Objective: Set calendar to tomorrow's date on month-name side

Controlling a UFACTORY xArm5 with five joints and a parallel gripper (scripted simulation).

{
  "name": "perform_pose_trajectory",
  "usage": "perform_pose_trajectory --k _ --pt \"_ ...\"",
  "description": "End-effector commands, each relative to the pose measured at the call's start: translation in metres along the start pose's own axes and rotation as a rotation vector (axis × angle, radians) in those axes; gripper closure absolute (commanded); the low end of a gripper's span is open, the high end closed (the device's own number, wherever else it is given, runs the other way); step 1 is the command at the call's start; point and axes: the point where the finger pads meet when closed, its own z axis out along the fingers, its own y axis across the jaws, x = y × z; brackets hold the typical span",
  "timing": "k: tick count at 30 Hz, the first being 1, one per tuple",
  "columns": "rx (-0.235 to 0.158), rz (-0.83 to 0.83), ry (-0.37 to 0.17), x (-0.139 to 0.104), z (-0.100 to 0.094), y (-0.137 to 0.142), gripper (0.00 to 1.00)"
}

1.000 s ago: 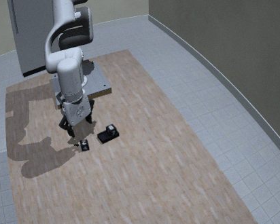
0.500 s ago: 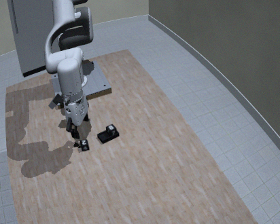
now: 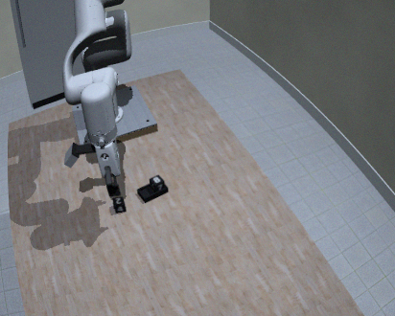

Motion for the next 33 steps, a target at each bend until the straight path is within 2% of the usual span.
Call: perform_pose_trajectory --k 1,14,17,19,33 --pt "0.004 -0.155 0.000 -0.0001 -0.0007 -0.0012 0.00" --pt "0.003 -0.553 0.001 -0.0003 0.0006 -0.0011 0.00" --pt "0.003 -0.566 0.001 -0.0003 0.0007 -0.0011 0.00" --pt "0.003 -0.692 0.001 -0.0004 0.0011 -0.0011 0.00" --pt "0.003 -1.068 0.001 -0.0005 0.0023 -0.0010 0.00"
